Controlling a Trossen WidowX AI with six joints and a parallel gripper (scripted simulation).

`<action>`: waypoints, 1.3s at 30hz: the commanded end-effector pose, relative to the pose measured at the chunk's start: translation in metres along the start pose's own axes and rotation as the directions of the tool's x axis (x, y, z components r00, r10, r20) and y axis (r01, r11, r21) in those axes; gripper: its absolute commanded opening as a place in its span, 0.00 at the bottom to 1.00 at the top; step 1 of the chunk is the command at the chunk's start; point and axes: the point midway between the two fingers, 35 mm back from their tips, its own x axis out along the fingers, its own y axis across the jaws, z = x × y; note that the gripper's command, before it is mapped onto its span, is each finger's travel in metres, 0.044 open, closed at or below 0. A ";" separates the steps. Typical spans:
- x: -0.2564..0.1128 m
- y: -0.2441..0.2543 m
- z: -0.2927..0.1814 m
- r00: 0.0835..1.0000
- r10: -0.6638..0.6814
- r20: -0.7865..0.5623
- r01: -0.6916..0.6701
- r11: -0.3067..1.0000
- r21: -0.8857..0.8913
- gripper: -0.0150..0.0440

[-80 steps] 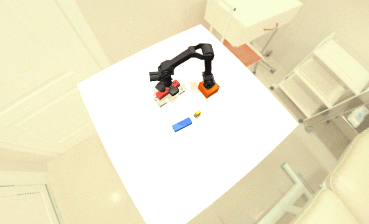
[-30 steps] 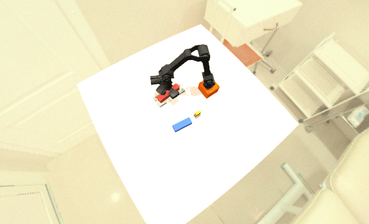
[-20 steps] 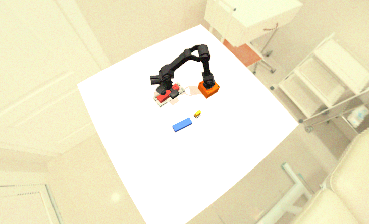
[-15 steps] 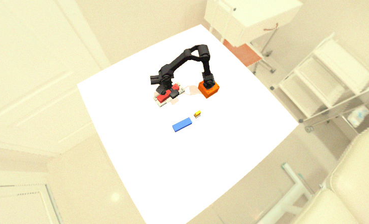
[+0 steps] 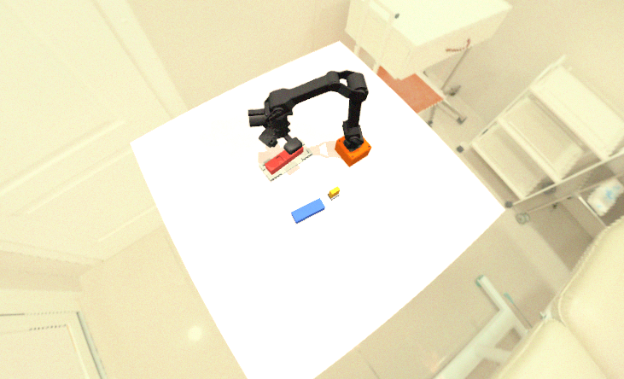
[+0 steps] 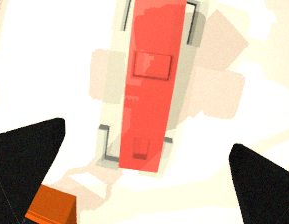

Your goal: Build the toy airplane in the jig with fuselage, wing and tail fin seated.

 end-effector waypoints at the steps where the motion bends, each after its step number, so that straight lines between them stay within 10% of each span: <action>1: -0.002 0.000 0.001 1.000 0.002 -0.002 -0.002 0.995 0.099 1.00; 12: 0.001 0.007 0.007 1.000 0.002 -0.002 -0.002 0.981 0.192 1.00; 30: 0.006 0.247 0.077 1.000 0.023 0.005 -0.024 0.979 0.200 1.00; 39: 0.016 0.258 0.076 1.000 0.024 0.005 -0.025 0.978 0.205 1.00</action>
